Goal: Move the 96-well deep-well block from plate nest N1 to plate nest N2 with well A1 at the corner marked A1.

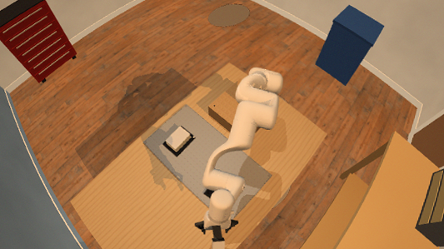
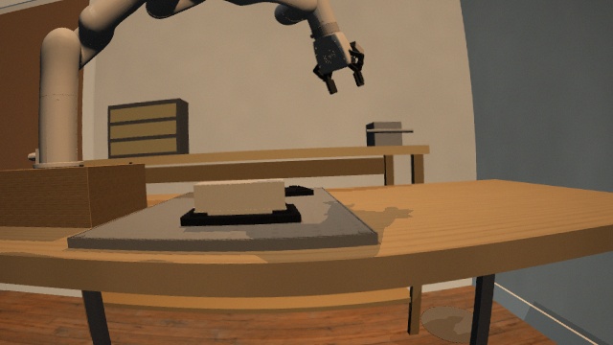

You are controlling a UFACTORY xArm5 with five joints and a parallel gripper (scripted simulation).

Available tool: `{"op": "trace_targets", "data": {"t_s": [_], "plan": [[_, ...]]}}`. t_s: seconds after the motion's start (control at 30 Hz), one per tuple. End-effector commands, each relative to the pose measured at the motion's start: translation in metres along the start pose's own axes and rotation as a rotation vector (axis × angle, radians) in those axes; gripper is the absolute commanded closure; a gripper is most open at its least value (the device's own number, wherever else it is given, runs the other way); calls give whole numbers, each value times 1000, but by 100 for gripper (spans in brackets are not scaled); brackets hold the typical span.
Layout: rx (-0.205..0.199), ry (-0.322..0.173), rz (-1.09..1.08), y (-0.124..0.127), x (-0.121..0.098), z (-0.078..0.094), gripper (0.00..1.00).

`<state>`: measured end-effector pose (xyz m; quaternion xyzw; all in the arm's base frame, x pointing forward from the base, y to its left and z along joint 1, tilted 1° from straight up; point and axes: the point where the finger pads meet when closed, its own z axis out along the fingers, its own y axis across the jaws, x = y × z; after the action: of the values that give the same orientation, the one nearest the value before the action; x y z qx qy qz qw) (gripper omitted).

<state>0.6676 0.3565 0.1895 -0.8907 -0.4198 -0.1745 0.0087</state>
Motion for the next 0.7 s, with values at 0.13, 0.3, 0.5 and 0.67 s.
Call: {"op": "trace_targets", "data": {"t_s": [0.13, 0.3, 0.5, 0.67], "plan": [[-2, 5, 0, 1, 2, -3, 0], [-2, 5, 0, 1, 2, -3, 0], [-2, 5, 0, 1, 2, -3, 0], [-4, -17, 53, 20, -13, -1, 0]]}}
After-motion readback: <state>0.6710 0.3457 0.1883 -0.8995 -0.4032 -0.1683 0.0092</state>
